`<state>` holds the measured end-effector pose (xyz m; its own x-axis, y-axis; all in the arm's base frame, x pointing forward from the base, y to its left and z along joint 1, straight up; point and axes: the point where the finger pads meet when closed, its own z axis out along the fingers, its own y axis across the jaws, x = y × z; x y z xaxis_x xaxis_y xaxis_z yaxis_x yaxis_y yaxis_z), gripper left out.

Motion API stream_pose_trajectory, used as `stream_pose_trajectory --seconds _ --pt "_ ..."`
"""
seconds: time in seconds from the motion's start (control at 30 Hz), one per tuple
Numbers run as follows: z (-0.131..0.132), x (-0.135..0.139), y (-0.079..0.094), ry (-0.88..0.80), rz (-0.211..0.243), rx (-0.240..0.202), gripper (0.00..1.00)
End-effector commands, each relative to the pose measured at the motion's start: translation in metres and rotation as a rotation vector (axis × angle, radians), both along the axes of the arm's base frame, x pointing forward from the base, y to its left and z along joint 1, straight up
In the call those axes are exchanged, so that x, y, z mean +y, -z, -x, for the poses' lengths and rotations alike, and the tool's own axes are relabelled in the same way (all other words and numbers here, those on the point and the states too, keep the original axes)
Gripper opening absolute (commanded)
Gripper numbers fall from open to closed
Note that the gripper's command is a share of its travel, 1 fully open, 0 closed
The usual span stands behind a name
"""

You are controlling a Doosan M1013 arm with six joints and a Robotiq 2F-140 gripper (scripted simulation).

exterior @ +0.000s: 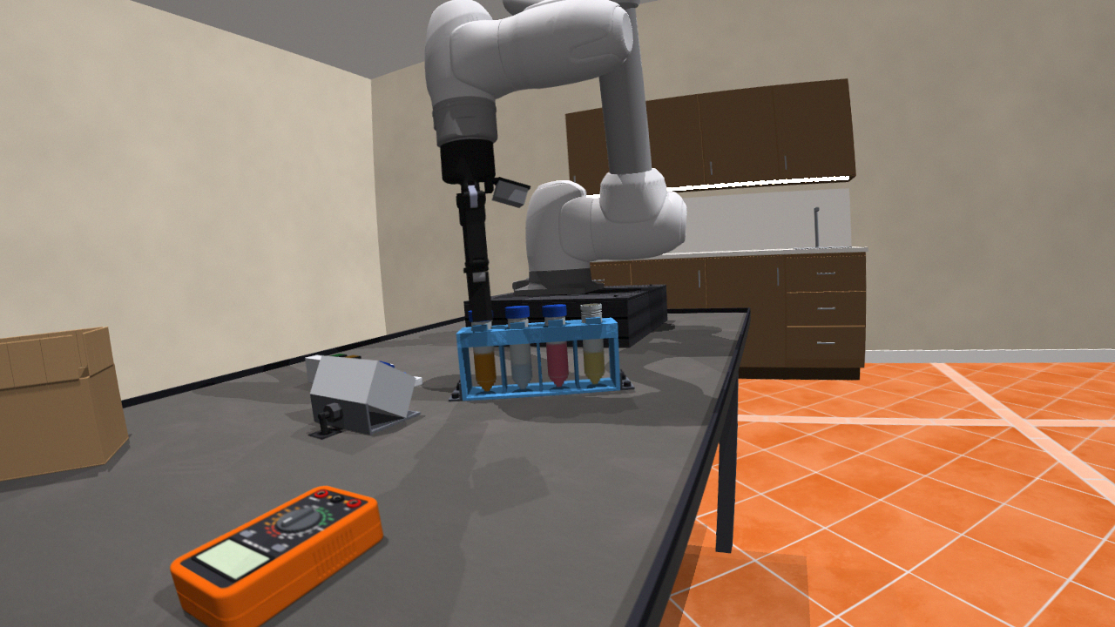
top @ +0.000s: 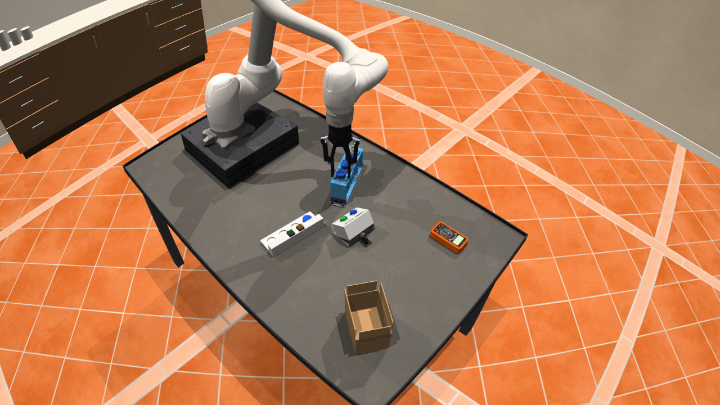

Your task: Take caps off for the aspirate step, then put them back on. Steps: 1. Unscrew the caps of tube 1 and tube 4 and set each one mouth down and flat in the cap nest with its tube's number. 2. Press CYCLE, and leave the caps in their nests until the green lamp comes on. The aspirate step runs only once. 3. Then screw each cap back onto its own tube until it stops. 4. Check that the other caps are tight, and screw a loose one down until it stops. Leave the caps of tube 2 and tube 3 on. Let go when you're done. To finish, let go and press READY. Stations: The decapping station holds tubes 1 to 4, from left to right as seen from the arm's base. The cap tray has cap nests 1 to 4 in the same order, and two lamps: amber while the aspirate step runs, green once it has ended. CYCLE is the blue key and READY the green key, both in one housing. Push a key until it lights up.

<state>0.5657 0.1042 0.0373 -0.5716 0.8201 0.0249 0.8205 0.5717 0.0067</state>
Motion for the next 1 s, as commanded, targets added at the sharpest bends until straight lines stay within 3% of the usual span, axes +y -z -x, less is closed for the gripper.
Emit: stream_pose_trajectory --seconds 0.0,0.23,0.43,0.47,0.97 --pt "-0.0004 0.0002 -0.0007 0.279 0.02 0.001 0.41" --pt "-0.0004 0.0002 -0.0007 0.712 0.024 0.007 0.41" --pt "-0.0004 0.0004 -0.0007 0.712 0.024 0.007 0.41" --pt "-0.0004 0.0004 -0.0007 0.712 0.024 0.007 0.3" --pt "-0.0004 0.0004 -0.0008 0.662 0.024 0.007 0.3"
